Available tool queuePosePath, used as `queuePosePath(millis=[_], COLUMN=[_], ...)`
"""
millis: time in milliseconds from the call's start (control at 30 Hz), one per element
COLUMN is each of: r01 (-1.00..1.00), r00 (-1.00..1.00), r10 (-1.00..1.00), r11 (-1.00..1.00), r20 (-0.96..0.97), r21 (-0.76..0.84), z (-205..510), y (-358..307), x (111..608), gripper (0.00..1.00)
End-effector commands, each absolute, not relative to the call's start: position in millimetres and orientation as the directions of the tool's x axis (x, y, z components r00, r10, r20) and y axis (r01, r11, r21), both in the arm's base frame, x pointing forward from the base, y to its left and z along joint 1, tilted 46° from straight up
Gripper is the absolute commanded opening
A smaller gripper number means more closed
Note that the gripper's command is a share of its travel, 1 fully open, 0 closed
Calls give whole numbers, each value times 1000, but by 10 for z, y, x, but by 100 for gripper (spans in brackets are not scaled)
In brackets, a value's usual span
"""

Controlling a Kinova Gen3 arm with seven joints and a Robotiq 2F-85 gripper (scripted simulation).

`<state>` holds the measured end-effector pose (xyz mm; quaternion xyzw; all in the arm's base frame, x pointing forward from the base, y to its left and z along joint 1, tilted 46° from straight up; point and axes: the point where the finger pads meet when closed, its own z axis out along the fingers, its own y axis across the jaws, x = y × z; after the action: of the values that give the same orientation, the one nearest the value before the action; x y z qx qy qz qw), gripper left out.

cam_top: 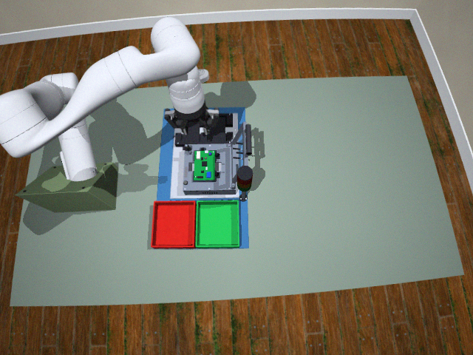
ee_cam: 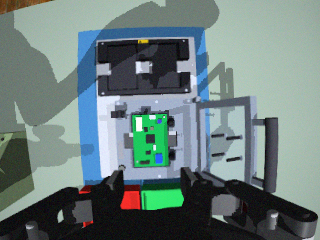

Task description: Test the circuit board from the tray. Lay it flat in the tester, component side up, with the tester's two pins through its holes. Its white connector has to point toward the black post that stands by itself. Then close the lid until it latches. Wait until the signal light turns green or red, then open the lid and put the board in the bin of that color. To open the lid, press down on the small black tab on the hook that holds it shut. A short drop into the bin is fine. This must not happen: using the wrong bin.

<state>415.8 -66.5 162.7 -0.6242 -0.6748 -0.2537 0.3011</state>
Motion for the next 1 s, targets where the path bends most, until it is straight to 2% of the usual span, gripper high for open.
queuePosePath(millis=[0,700,967], r01=[995,995,995], r00=[-39,-39,-39], r10=[690,690,690], r11=[91,91,91], r20=[723,723,723], r21=[-33,-33,-33], z=[1632,1631,1627], y=[-670,-669,-656], x=[4160,4167,4311], gripper=[50,50,50])
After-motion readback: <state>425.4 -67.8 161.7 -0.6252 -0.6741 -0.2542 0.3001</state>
